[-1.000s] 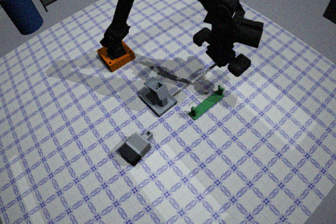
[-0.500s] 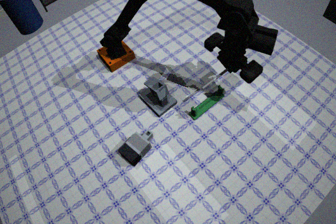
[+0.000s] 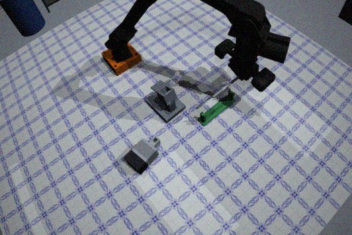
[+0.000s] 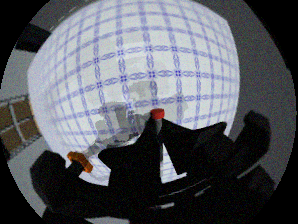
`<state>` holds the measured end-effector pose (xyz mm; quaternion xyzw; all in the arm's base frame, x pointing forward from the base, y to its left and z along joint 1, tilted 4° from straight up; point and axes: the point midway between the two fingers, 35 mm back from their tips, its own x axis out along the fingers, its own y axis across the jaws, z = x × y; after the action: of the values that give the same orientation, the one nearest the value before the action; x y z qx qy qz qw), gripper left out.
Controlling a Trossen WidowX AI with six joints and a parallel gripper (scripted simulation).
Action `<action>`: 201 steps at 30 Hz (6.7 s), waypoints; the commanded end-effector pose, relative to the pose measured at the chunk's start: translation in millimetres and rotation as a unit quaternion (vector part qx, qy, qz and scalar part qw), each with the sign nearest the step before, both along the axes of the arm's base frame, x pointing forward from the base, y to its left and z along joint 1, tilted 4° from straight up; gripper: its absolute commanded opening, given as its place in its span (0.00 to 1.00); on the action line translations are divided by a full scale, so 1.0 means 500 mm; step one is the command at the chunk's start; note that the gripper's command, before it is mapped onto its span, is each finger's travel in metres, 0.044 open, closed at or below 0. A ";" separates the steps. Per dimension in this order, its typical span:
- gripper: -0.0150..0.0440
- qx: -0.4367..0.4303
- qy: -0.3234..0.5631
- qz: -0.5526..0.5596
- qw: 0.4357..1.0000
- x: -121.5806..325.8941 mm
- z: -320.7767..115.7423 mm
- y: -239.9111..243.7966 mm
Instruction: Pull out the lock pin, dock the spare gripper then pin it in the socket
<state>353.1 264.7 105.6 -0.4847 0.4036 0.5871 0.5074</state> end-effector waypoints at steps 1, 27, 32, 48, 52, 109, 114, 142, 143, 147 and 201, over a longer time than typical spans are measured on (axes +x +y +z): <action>0.25 0.000 0.000 0.001 1.000 0.000 -0.013 0.001; 0.25 0.002 -0.003 0.001 1.000 0.003 -0.091 0.009; 0.25 0.003 -0.004 0.001 1.000 0.004 -0.105 0.010; 0.52 0.003 -0.004 0.002 1.000 0.004 -0.105 0.010; 0.59 0.003 -0.004 0.002 1.000 0.004 -0.105 0.010; 0.56 0.001 -0.018 0.006 1.000 0.019 0.114 -0.141; 0.56 0.002 -0.018 0.006 1.000 0.024 0.028 -0.133; 0.56 0.002 -0.018 0.006 1.000 0.027 -0.076 -0.124; 0.56 0.002 -0.018 0.006 1.000 0.027 -0.079 -0.124; 0.56 0.002 -0.018 0.006 1.000 0.027 -0.092 -0.123; 0.25 -0.005 -0.001 0.006 1.000 0.014 -0.062 -0.131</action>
<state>359.7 199.4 68.5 -0.4893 0.4049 0.5882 0.5007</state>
